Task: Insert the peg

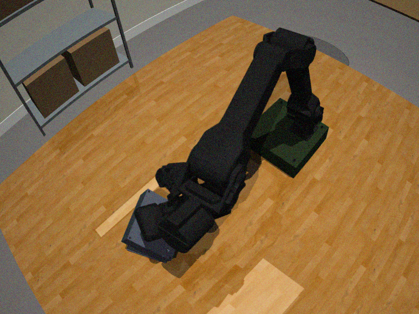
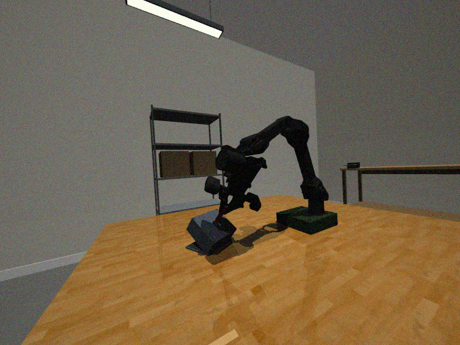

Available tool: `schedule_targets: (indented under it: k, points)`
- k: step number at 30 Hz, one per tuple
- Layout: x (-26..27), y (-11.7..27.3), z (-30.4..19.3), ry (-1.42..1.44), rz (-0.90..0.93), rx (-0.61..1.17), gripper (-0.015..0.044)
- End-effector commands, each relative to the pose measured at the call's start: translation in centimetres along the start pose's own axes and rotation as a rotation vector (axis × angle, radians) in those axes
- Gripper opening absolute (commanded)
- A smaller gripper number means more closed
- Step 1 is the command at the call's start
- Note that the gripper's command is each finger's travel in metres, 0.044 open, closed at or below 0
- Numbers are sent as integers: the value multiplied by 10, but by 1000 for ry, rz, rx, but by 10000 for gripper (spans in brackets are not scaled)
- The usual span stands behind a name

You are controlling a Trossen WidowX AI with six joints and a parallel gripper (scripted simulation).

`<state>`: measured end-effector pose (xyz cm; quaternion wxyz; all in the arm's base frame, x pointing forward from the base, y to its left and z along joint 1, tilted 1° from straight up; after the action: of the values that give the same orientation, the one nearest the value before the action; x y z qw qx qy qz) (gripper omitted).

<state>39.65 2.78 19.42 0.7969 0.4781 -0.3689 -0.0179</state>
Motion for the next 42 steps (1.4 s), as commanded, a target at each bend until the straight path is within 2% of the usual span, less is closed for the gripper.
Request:
schedule_targets:
  k: [1,42]
  points:
    - [-3,-2,1,-3,-1,-2,0]
    - [-2,-12,0,-3,-1,-3,0]
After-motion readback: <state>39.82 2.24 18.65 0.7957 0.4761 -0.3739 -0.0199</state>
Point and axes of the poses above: the point midway between the two fingers, 35 mm back from their tips, its own y axis back along the fingers, its own x axis across the jaws, z = x × y, the point moved 10 cm from there along y, back along the fingers, and after that the axes turned 14 degrees about -y, right-handed, at the moved point
